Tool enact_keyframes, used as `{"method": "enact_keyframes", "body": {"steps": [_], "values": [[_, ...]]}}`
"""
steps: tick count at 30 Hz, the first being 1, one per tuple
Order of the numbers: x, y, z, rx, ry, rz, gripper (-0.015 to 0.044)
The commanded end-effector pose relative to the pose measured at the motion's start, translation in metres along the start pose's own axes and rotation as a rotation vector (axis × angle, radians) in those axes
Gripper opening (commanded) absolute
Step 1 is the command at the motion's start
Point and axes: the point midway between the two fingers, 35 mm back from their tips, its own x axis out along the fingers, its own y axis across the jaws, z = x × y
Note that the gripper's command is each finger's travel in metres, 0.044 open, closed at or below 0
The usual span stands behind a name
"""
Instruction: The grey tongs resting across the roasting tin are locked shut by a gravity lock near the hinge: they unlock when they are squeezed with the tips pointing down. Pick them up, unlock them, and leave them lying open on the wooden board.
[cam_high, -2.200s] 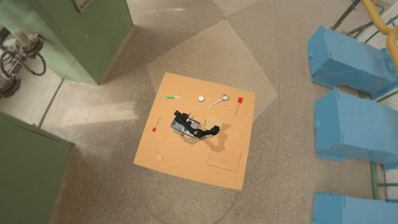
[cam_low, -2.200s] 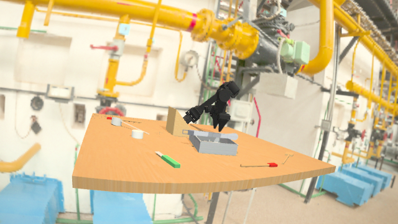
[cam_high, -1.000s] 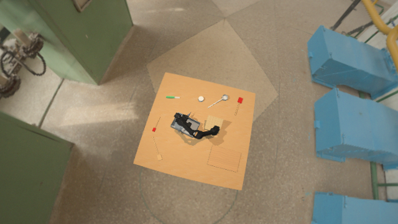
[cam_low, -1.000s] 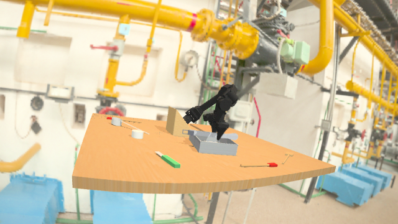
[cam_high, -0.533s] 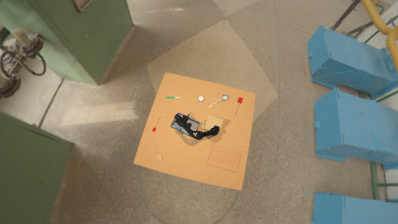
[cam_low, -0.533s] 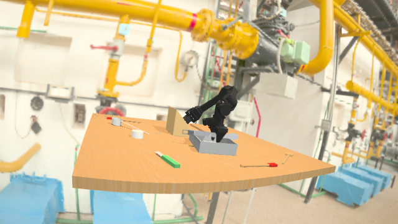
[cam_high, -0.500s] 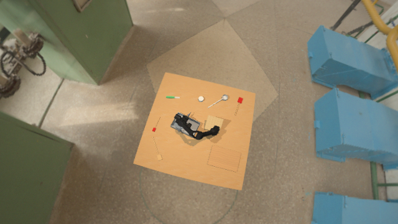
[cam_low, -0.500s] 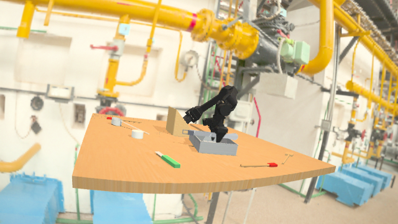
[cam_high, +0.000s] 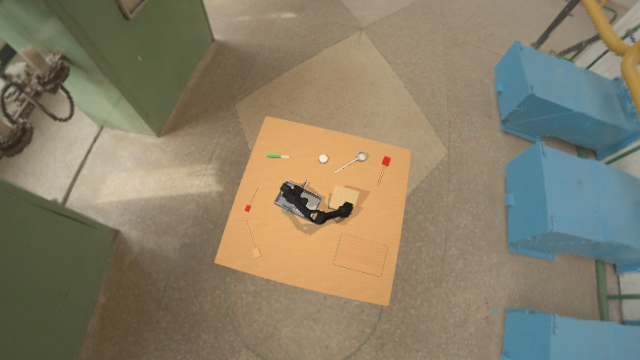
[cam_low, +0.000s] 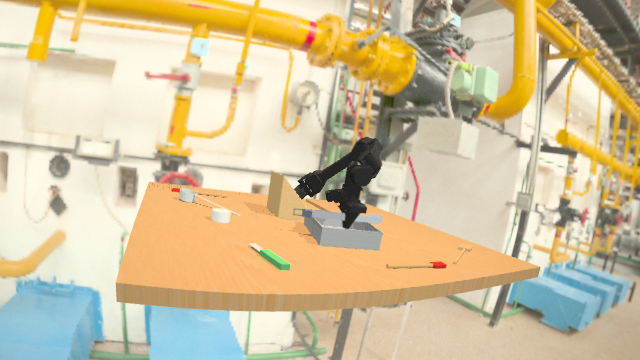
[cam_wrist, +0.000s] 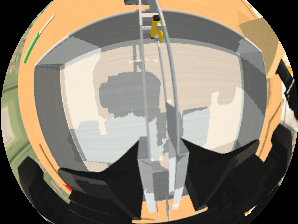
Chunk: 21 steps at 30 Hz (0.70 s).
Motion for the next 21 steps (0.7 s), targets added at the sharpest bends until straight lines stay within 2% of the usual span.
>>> {"method": "enact_keyframes", "body": {"steps": [1,10,16,17,21], "values": [[0.0,0.0,0.0,0.0,0.0,0.0,0.0092],[0.0,0.0,0.0,0.0,0.0,0.0,0.0032],[-0.003,0.0,0.0,0.001,0.0,0.001,-0.0126],[-0.008,0.001,0.0,0.004,-0.001,0.003,-0.015],[-0.05,0.005,0.001,0.027,-0.002,0.023,-0.015]]}}
